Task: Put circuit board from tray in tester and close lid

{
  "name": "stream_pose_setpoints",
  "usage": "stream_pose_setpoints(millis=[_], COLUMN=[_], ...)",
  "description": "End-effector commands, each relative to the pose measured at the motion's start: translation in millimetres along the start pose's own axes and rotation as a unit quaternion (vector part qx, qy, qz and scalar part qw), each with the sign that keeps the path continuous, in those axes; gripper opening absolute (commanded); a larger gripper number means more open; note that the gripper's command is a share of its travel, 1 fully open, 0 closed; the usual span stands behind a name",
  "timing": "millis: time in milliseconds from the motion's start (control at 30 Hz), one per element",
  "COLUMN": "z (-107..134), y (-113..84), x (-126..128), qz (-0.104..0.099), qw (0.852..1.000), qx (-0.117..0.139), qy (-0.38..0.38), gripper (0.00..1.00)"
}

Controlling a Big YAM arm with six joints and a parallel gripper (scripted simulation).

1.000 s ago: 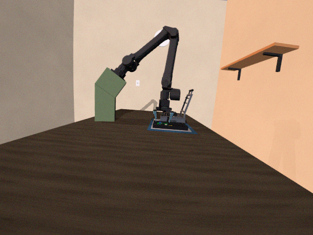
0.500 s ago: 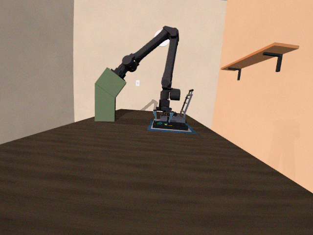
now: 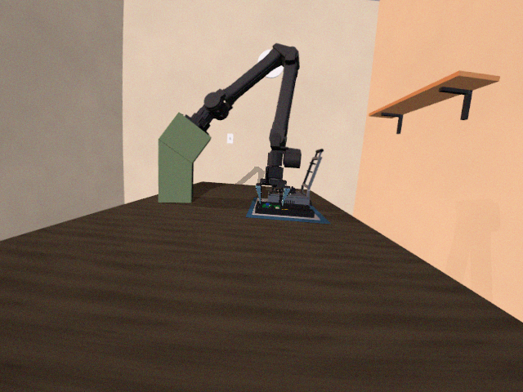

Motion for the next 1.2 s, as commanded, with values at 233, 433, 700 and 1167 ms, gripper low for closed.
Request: stream_pose_setpoints(millis=[233,433,700,1167], z=[3.3,3.5,3.5,3.1], y=[10.6,14.4,17.4,19.1], x=[1.7,1.1,1.1,-0.2], qz=[-0.002,-0.001,-0.002,0.0], qw=[1.0,1.0,1.0,1.0], qx=[0.0,0.0,0.0,0.0], qy=[-0.001,-0.001,-0.001,-0.001], gripper=[0.92,0.92,0.92,0.92])
Point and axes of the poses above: the point where the finger pads meet when closed, its own y axis out along the fingers, its own x axis across the jaws, z = x × y, the point moved 9 cm from there along -y, back along the fingers, and after that the axes turned 7 degrees about y, right-handed, at the moved point
